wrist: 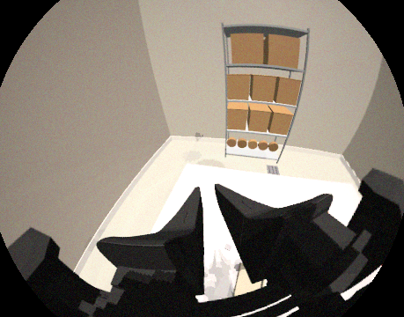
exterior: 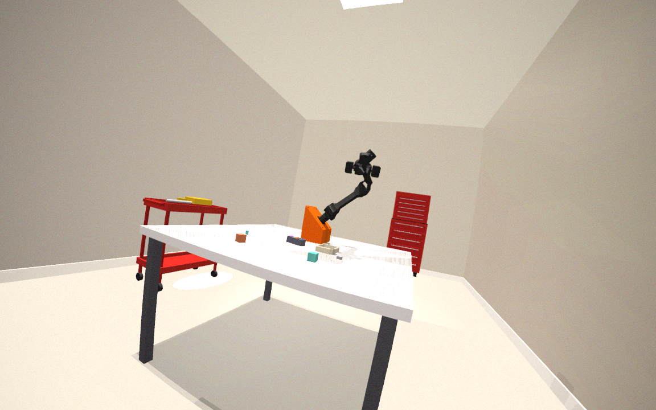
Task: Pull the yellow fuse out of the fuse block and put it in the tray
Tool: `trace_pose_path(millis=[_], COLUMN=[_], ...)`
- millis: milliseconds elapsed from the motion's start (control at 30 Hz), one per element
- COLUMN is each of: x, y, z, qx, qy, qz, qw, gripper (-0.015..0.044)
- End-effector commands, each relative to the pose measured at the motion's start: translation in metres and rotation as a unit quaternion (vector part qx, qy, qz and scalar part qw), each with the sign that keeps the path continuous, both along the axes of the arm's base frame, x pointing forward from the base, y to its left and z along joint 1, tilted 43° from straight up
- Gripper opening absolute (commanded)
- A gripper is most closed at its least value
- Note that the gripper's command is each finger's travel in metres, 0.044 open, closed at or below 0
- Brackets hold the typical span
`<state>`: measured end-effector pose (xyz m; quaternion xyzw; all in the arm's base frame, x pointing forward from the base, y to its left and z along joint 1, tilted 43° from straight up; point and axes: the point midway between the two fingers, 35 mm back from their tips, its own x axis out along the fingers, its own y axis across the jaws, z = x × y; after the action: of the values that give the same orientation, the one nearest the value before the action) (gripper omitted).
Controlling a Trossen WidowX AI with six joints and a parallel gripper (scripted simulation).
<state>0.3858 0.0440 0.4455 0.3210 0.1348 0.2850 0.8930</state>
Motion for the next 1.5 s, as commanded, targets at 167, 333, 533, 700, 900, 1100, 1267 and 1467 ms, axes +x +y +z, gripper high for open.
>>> trace_pose_path(millis=[167, 333, 533, 700, 900, 1100, 1267, 1467], x=[0.052, 0.056, 0.038, 0.001, -0.063, -0.099, -0.099, -0.099], y=[-0.028, -0.039, -0.048, -0.047, -0.037, -0.037, -0.037, -0.033], z=[-0.143, -0.227, -0.328, -0.407, -0.482, -0.510, -0.511, -0.515], qx=[-0.040, -0.060, -0.077, -0.085, -0.079, -0.071, -0.071, -0.071], qy=[0.154, 0.244, 0.356, 0.447, 0.545, 0.580, 0.580, 0.580], qz=[-0.012, -0.004, 0.019, 0.060, 0.127, 0.157, 0.157, 0.157], qw=[0.987, 0.968, 0.931, 0.889, 0.825, 0.796, 0.796, 0.796], gripper=[0.0063, 0.0063, 0.0063, 0.0063, 0.0063, 0.0063, 0.0063, 0.0063])
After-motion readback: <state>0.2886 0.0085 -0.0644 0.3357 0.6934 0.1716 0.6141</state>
